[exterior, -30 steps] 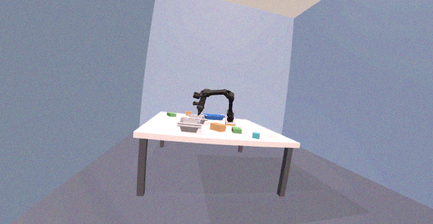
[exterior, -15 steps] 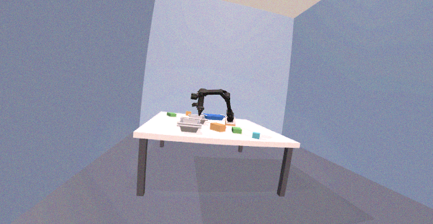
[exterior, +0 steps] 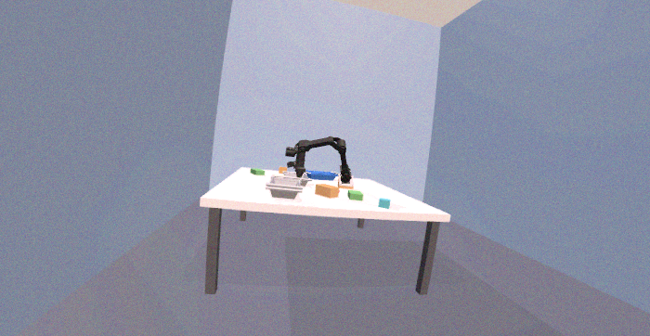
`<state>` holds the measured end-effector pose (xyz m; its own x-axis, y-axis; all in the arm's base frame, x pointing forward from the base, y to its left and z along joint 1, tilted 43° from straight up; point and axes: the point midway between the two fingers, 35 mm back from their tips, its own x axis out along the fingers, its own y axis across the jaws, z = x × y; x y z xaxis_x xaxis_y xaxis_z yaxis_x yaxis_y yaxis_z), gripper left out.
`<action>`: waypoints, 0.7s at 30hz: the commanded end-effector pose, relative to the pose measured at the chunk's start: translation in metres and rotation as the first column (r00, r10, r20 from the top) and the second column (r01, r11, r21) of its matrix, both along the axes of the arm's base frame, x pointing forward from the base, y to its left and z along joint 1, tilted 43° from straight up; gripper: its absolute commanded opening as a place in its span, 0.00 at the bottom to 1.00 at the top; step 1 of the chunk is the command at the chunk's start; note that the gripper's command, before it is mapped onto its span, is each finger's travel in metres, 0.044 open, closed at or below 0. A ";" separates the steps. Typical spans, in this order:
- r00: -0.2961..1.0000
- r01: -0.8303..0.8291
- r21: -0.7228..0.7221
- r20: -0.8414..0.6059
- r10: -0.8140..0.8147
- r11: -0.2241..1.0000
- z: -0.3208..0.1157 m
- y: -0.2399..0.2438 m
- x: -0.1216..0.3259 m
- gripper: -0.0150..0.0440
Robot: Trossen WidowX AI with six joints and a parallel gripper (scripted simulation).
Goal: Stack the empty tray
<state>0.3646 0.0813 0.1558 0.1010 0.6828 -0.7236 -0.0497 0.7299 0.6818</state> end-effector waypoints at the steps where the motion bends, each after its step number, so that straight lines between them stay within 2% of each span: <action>1: 1.000 0.005 -0.005 -0.004 -0.005 1.000 -0.008 0.006 0.000 0.40; 21: 1.000 0.005 -0.008 -0.005 -0.005 1.000 -0.006 -0.042 -0.002 0.40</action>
